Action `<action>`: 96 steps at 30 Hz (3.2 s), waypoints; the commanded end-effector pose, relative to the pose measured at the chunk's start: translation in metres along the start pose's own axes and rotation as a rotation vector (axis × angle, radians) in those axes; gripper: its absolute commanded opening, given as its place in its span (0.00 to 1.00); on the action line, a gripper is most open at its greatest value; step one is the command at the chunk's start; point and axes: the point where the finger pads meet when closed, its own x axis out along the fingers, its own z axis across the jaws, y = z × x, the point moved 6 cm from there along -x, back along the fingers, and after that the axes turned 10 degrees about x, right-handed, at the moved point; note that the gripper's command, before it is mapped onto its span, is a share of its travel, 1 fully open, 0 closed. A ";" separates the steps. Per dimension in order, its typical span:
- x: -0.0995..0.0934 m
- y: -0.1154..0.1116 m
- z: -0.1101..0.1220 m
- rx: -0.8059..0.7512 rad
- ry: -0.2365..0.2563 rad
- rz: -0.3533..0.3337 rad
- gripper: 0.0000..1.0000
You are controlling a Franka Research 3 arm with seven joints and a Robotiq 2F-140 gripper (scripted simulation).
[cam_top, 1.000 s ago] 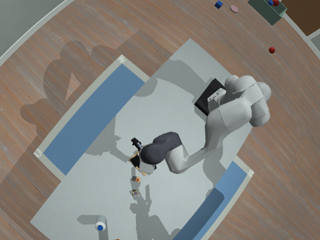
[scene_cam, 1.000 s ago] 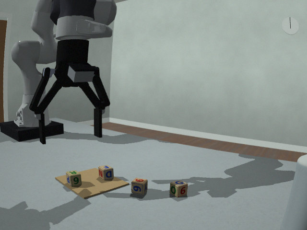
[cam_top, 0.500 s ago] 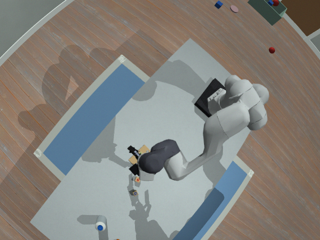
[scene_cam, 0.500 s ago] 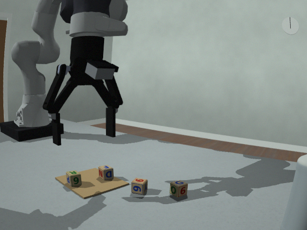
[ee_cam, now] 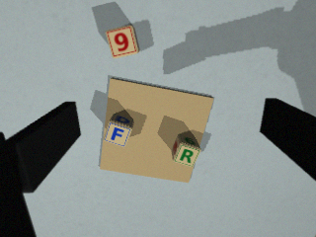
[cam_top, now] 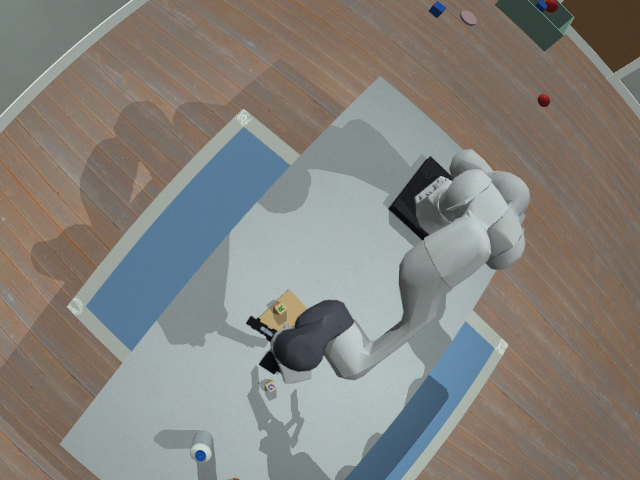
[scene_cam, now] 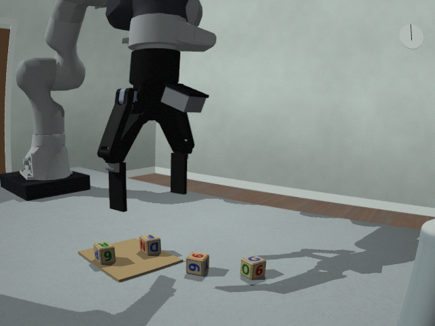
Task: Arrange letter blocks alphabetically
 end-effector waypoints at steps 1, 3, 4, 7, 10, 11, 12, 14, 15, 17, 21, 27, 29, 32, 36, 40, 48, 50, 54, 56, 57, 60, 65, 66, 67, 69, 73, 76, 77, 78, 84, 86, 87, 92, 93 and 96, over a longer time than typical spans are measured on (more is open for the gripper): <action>0.000 0.006 -0.005 -0.138 0.004 -0.018 1.00; 0.000 0.011 -0.009 -0.170 0.004 -0.017 1.00; 0.000 0.013 -0.011 -0.187 0.004 -0.017 1.00; 0.000 0.018 -0.014 -0.221 0.004 -0.017 1.00; 0.000 0.027 -0.021 -0.280 0.004 -0.017 1.00; 0.000 0.029 -0.023 -0.296 0.004 -0.017 1.00; 0.000 0.032 -0.024 -0.312 0.004 -0.017 1.00; 0.000 0.036 -0.028 -0.344 0.004 -0.016 1.00; 0.000 0.039 -0.030 -0.361 0.005 -0.016 1.00; 0.001 0.043 -0.034 -0.393 0.005 -0.016 1.00; 0.001 0.052 -0.041 -0.459 0.005 -0.015 1.00; 0.001 0.064 -0.051 -0.549 0.006 -0.014 1.00; 0.001 0.068 -0.055 -0.580 0.006 -0.014 1.00; 0.002 0.073 -0.060 -0.628 0.007 -0.013 1.00; 0.002 0.081 -0.067 -0.691 0.008 -0.012 1.00; 0.003 0.088 -0.073 -0.754 0.009 -0.011 1.00; 0.005 0.100 -0.085 -0.871 0.011 -0.009 1.00; 0.005 0.103 -0.088 -0.901 0.012 -0.009 1.00; 0.007 0.109 -0.093 -0.961 0.014 -0.008 1.00; 0.007 0.111 -0.096 -0.991 0.014 -0.007 1.00; 0.008 0.113 -0.097 -1.006 0.015 -0.007 1.00; 0.008 0.115 -0.100 -1.039 0.016 -0.007 1.00; 0.010 0.120 -0.105 -1.094 0.017 -0.006 1.00; 0.010 0.120 -0.105 -1.094 0.017 -0.006 1.00; 0.010 0.120 -0.105 -1.094 0.017 -0.006 0.46; 0.010 0.120 -0.105 -1.094 0.017 -0.006 0.46; 0.010 0.120 -0.105 -1.094 0.017 -0.006 0.46; 0.010 0.120 -0.105 -1.094 0.017 -0.006 0.46; 0.010 0.120 -0.105 -1.094 0.017 -0.006 0.46; 0.010 0.120 -0.105 -1.094 0.017 -0.006 0.46; 0.010 0.120 -0.105 -1.094 0.017 -0.006 0.46; 0.010 0.120 -0.105 -1.094 0.017 -0.006 0.46; 0.010 0.120 -0.105 -1.094 0.017 -0.006 0.46; 0.010 0.120 -0.105 -1.094 0.017 -0.006 0.46; 0.010 0.120 -0.105 -1.094 0.017 -0.006 0.46; 0.010 0.120 -0.105 -1.094 0.017 -0.006 0.46</action>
